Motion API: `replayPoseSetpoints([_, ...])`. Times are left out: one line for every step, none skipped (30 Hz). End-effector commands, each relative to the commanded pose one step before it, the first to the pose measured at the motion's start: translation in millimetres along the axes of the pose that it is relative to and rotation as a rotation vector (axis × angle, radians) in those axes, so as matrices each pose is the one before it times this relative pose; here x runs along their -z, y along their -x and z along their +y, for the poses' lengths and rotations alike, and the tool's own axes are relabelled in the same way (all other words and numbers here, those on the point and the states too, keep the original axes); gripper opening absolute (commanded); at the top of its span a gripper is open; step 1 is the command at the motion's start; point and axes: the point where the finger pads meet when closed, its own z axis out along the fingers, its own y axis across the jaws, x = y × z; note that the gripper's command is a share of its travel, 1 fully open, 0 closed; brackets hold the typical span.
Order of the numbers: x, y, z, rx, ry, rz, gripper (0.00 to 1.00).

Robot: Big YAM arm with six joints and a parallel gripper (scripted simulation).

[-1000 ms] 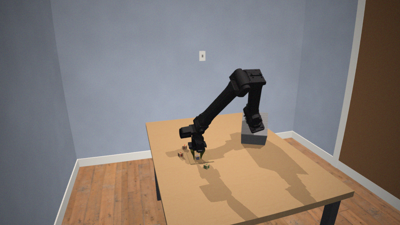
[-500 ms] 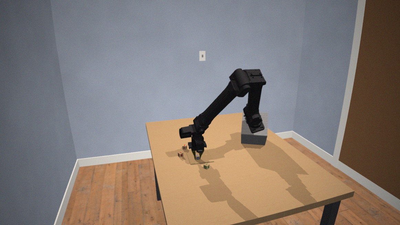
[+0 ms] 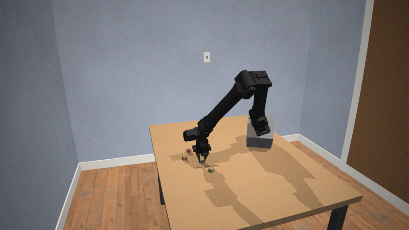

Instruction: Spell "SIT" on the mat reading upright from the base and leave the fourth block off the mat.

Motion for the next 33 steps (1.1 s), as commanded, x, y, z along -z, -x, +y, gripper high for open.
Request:
replayPoseSetpoints([4.92,1.1,-7.47,0.0005,-0.02215,-0.00186,0.2])
replayPoseSetpoints([0.0,0.0,0.0,0.0,0.0,0.0,0.2])
replayPoseSetpoints([0.0,0.0,0.0,0.0,0.0,0.0,0.2])
replayPoseSetpoints([0.0,0.0,0.0,0.0,0.0,0.0,0.2])
replayPoseSetpoints([0.0,0.0,0.0,0.0,0.0,0.0,0.2])
replayPoseSetpoints([0.0,0.0,0.0,0.0,0.0,0.0,0.2])
replayPoseSetpoints([0.0,0.0,0.0,0.0,0.0,0.0,0.2])
replayPoseSetpoints([0.0,0.0,0.0,0.0,0.0,0.0,0.2])
replayPoseSetpoints([0.0,0.0,0.0,0.0,0.0,0.0,0.2])
replayPoseSetpoints([0.0,0.0,0.0,0.0,0.0,0.0,0.2])
replayPoseSetpoints([0.0,0.0,0.0,0.0,0.0,0.0,0.2])
replayPoseSetpoints([0.46,-0.03,-0.09,-0.00002,-0.00034,0.00017,0.2])
replayPoseSetpoints([3.01,-0.18,-0.59,-0.00014,-0.00218,0.0011,0.2])
replayPoseSetpoints([5.01,-1.26,-1.4,0.0024,-0.00506,0.00186,0.2])
replayPoseSetpoints([2.19,0.44,-0.54,0.00403,-0.00056,-0.00153,0.2])
replayPoseSetpoints([3.3,0.53,-1.06,0.00134,-0.00134,-0.00118,0.2])
replayPoseSetpoints([4.49,0.57,-1.8,0.00222,-0.00251,-0.00022,0.2])
replayPoseSetpoints([5.74,0.91,-2.92,0.0036,-0.00406,-0.00032,0.2])
replayPoseSetpoints([0.0,0.0,0.0,0.0,0.0,0.0,0.2])
replayPoseSetpoints([0.0,0.0,0.0,0.0,0.0,0.0,0.2])
replayPoseSetpoints([6.79,1.04,-3.37,0.0042,-0.00467,-0.00024,0.2])
replayPoseSetpoints([6.94,0.14,-0.51,0.00072,-0.00063,0.00035,0.2])
replayPoseSetpoints([7.52,0.14,-0.54,0.00077,-0.00067,0.00042,0.2])
replayPoseSetpoints([7.89,0.14,-0.55,0.0008,-0.00068,0.00048,0.2])
replayPoseSetpoints([8.05,0.13,-0.55,0.00081,-0.00067,0.00052,0.2])
replayPoseSetpoints([8.0,0.12,-0.52,0.00078,-0.00064,0.00055,0.2])
replayPoseSetpoints([7.73,0.11,-0.49,0.00074,-0.00059,0.00057,0.2])
replayPoseSetpoints([7.26,0.09,-0.44,0.00068,-0.00053,0.00056,0.2])
replayPoseSetpoints([6.62,0.08,-0.38,0.0006,-0.00046,0.00053,0.2])
replayPoseSetpoints([5.82,0.06,-0.32,0.00052,-0.00038,0.00049,0.2])
replayPoseSetpoints([4.9,0.05,-0.26,0.00043,-0.00031,0.00042,0.2])
replayPoseSetpoints([3.92,0.03,-0.21,0.00034,-0.00023,0.00036,0.2])
replayPoseSetpoints([2.91,0.02,-0.15,0.00024,-0.00017,0.00027,0.2])
